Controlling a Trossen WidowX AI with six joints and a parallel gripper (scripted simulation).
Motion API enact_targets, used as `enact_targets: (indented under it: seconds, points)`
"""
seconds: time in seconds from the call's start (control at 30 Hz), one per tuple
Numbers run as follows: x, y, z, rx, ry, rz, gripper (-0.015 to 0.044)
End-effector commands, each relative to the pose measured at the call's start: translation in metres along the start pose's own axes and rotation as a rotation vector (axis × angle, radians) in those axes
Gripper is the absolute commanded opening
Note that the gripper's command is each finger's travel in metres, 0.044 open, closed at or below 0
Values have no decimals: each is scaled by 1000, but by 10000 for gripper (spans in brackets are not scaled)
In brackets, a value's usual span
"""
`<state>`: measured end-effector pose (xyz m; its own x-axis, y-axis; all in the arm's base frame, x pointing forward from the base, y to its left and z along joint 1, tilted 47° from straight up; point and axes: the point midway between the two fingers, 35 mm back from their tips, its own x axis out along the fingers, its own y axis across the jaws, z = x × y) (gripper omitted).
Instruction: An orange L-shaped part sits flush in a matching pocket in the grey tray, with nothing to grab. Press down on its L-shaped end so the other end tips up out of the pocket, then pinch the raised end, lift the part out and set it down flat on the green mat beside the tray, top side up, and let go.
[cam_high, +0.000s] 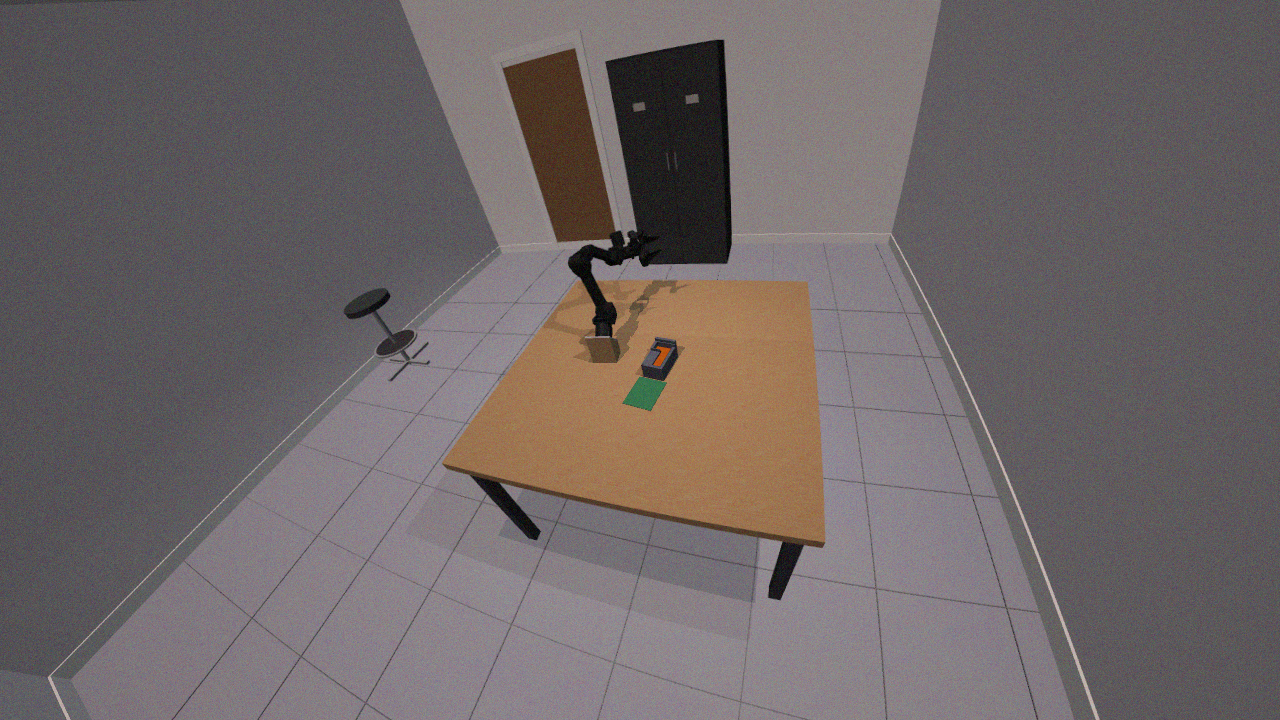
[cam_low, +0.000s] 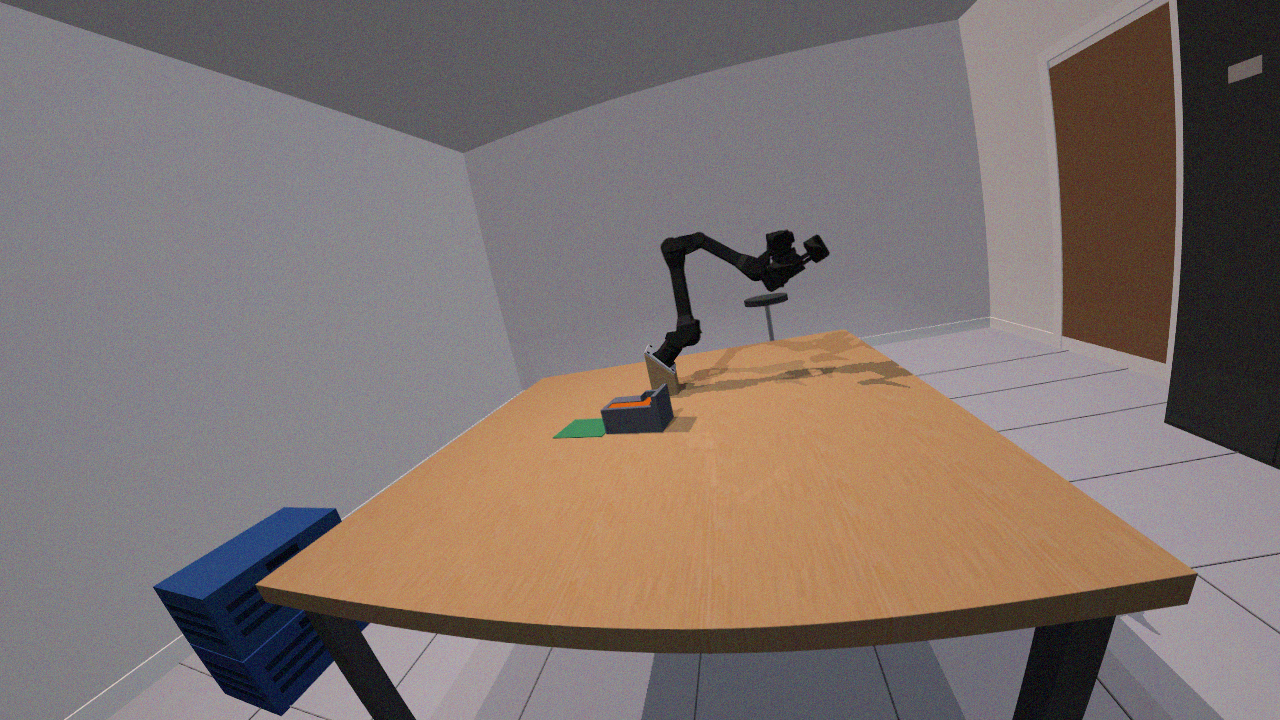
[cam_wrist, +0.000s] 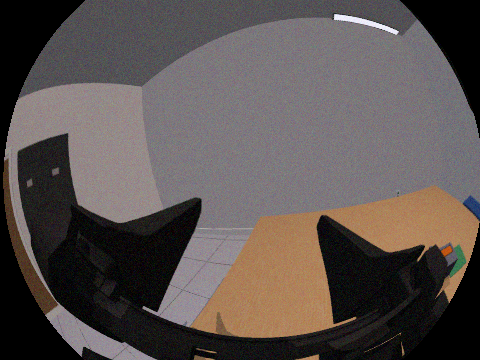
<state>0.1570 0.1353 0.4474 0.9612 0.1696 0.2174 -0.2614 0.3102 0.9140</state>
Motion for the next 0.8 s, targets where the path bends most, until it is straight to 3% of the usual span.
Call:
enact_targets:
  seconds: [0.0, 0.27, 0.37, 0.57, 0.77]
  points:
    - [1, 0, -1, -8, 0, 1, 374]
    - [52, -25, -55, -561, 72, -16, 180]
    - [83, -59, -74, -813, 154, -79, 180]
    - [132, -168, -92, -1209, 481, -285, 180]
    - [133, -292, -72, -1299, 929, -529, 180]
